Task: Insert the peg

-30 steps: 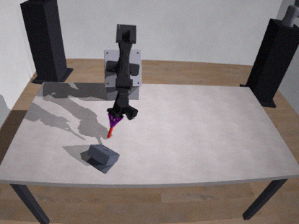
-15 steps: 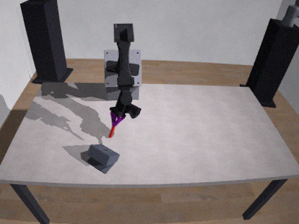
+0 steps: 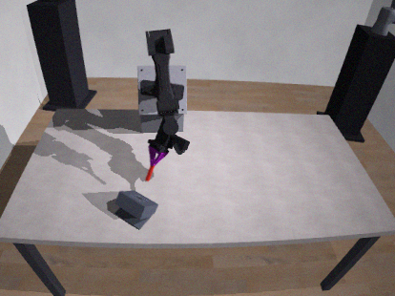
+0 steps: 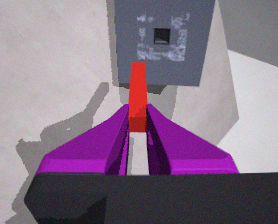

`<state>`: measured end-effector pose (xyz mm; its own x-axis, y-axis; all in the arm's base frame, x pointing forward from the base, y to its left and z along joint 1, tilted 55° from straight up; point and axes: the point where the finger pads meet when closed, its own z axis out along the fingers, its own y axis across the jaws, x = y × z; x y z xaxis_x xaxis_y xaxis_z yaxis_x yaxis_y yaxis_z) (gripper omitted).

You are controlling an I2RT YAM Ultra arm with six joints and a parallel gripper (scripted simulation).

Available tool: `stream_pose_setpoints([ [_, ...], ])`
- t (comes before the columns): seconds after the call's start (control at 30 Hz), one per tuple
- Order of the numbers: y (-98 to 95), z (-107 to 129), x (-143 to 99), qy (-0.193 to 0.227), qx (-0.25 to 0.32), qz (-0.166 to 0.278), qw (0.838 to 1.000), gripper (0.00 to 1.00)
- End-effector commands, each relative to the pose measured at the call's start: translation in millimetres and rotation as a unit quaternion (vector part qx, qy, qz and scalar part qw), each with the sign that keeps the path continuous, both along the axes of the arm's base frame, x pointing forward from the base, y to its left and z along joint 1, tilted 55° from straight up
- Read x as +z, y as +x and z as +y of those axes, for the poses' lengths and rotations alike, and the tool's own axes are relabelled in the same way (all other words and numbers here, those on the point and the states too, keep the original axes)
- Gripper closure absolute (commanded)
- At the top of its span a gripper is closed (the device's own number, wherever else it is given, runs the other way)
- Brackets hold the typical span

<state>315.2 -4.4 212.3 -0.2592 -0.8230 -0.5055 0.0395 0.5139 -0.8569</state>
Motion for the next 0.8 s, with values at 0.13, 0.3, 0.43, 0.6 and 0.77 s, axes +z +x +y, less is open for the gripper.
stream_pose_setpoints([
  [0.13, -8.4, 0.3, 11.1, -0.006, -0.013, -0.030, 0.999, 1.00],
  [0.3, -12.2, 2.7, 13.8, -0.010, -0.017, -0.040, 0.999, 1.00],
  [0.43, -15.0, 4.4, 17.9, -0.011, -0.020, -0.049, 0.999, 1.00],
  [0.6, -15.1, 4.9, 21.5, -0.010, -0.020, -0.053, 0.998, 1.00],
  [0.77, -9.6, 3.0, 18.6, -0.011, -0.022, -0.044, 0.999, 1.00],
])
